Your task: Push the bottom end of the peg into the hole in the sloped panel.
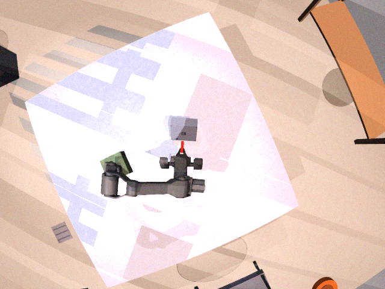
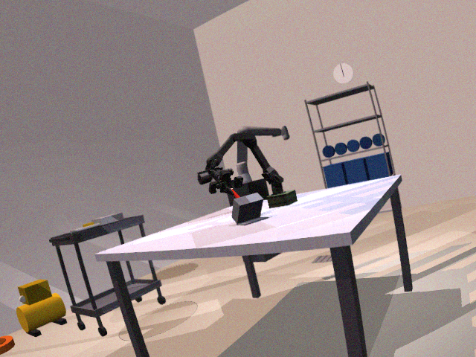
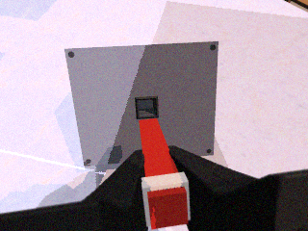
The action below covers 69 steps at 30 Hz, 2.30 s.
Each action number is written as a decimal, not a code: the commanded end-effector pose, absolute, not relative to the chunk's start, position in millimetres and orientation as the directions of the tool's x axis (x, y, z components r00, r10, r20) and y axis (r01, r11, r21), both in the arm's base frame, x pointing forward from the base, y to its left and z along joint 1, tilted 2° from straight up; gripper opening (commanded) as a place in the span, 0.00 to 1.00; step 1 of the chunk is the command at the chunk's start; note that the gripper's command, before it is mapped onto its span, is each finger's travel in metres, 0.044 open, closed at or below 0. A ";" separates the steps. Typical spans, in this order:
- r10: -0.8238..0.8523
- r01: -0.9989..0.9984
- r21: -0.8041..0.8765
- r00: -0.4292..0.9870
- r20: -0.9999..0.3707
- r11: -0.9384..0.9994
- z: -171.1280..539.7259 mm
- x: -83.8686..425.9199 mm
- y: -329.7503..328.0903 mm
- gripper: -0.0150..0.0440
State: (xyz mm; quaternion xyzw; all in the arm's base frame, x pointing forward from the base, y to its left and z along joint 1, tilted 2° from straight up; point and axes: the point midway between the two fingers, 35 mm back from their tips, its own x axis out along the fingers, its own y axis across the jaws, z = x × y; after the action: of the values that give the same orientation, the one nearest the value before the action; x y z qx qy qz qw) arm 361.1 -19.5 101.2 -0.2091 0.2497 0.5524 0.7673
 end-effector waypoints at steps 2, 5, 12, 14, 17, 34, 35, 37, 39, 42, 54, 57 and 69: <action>0.748 -0.948 -0.034 0.272 -0.605 0.317 96.1 363.4 -14.1 0.25; 0.750 -0.946 -0.031 0.276 -0.601 0.323 93.4 364.9 -11.2 0.25; 0.752 -0.943 -0.027 0.282 -0.595 0.333 88.9 366.9 -6.6 0.25; 0.753 -0.942 -0.026 0.284 -0.594 0.335 87.8 367.3 -5.4 0.25; 0.754 -0.941 -0.024 0.286 -0.591 0.338 85.8 367.8 -3.6 0.25; 0.755 -0.940 -0.023 0.287 -0.589 0.339 74.3 373.6 10.9 0.25; 0.755 -0.940 -0.022 0.287 -0.589 0.339 73.5 374.0 12.1 0.25; 0.755 -0.940 -0.022 0.287 -0.589 0.339 72.0 374.5 14.3 0.25; 0.755 -0.941 -0.024 0.287 -0.590 0.339 72.2 374.6 14.0 0.25; 0.753 -0.941 -0.030 0.288 -0.592 0.336 74.1 374.4 11.3 0.25; 0.753 -0.941 -0.030 0.288 -0.592 0.336 73.6 374.5 12.1 0.25; 0.753 -0.941 -0.030 0.288 -0.592 0.336 72.7 374.8 13.5 0.25; 0.753 -0.941 -0.030 0.288 -0.592 0.336 68.0 376.1 19.3 0.25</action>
State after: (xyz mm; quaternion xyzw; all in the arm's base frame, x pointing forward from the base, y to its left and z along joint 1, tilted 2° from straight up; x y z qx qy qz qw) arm 376.2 17.8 70.2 -0.1938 0.2436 0.5442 0.7790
